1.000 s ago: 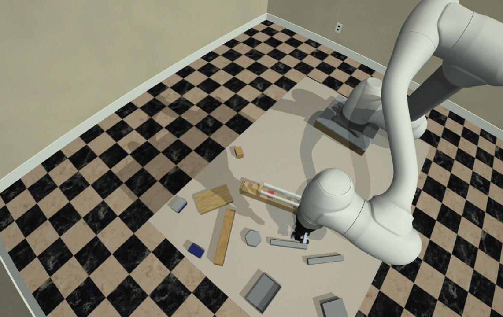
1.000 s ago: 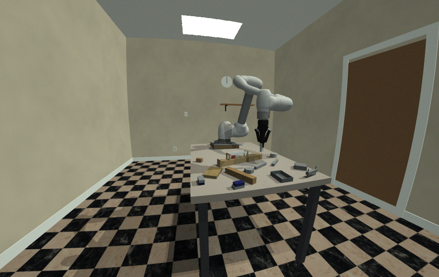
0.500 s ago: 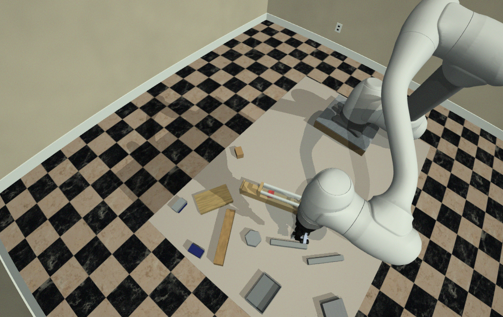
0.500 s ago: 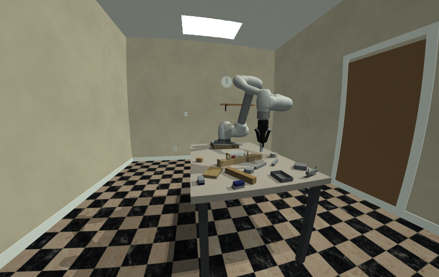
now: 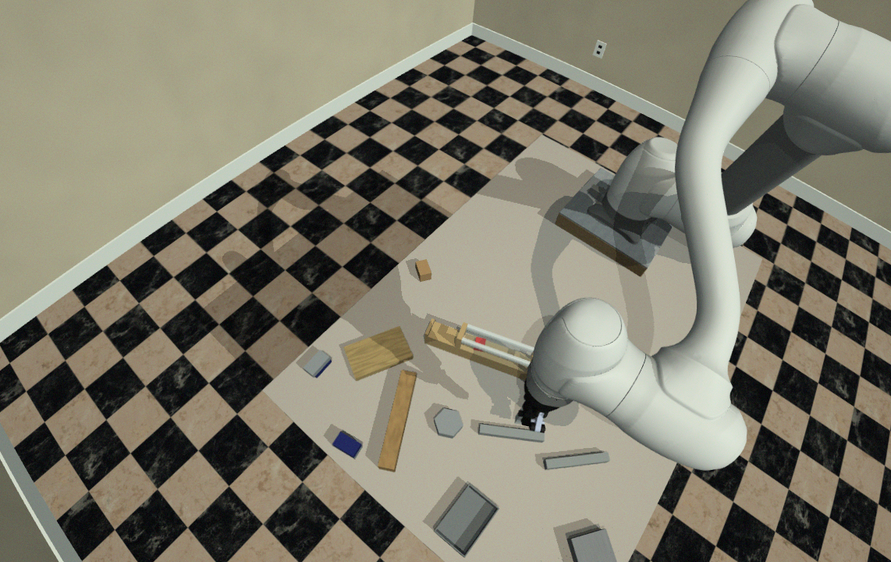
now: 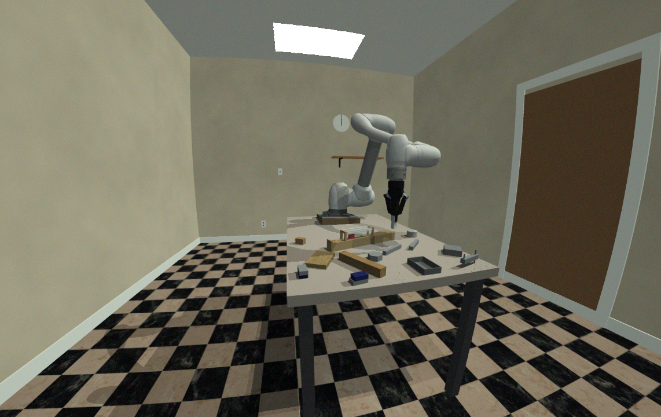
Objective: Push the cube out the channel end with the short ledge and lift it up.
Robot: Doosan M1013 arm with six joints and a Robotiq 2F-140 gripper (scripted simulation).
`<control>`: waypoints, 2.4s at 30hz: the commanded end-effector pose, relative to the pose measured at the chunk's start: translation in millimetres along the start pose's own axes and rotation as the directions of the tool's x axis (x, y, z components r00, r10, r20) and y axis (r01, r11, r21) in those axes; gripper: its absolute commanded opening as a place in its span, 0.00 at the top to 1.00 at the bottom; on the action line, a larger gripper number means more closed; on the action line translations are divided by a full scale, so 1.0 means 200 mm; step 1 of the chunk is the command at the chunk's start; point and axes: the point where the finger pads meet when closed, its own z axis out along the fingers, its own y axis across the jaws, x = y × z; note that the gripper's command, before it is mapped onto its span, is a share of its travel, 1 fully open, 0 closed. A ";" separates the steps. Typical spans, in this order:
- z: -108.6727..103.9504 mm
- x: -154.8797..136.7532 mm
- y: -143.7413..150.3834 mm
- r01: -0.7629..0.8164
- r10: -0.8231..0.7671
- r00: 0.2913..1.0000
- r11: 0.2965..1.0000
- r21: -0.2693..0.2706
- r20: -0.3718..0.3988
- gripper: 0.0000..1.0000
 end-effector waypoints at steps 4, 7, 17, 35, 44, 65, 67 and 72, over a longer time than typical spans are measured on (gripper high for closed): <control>0.00 0.00 0.00 -0.213 0.213 0.977 0.977 0.000 0.000 1.00; 0.00 0.00 0.00 -0.268 0.268 0.964 0.964 0.000 0.000 1.00; 0.00 0.00 0.00 -0.795 0.795 0.606 0.606 0.002 -0.007 1.00; 0.00 0.00 0.00 -0.932 0.933 -0.360 -0.360 0.035 -0.018 1.00; 0.00 0.00 0.00 -0.652 0.653 -0.757 -0.756 0.046 -0.003 1.00; 0.00 0.00 0.00 -0.055 0.055 -0.999 -0.999 0.000 0.000 0.77; 0.00 0.00 0.00 -0.055 0.055 -0.999 -0.999 0.000 0.000 0.77; 0.00 0.00 0.00 -0.055 0.055 -0.999 -0.999 0.000 0.000 0.77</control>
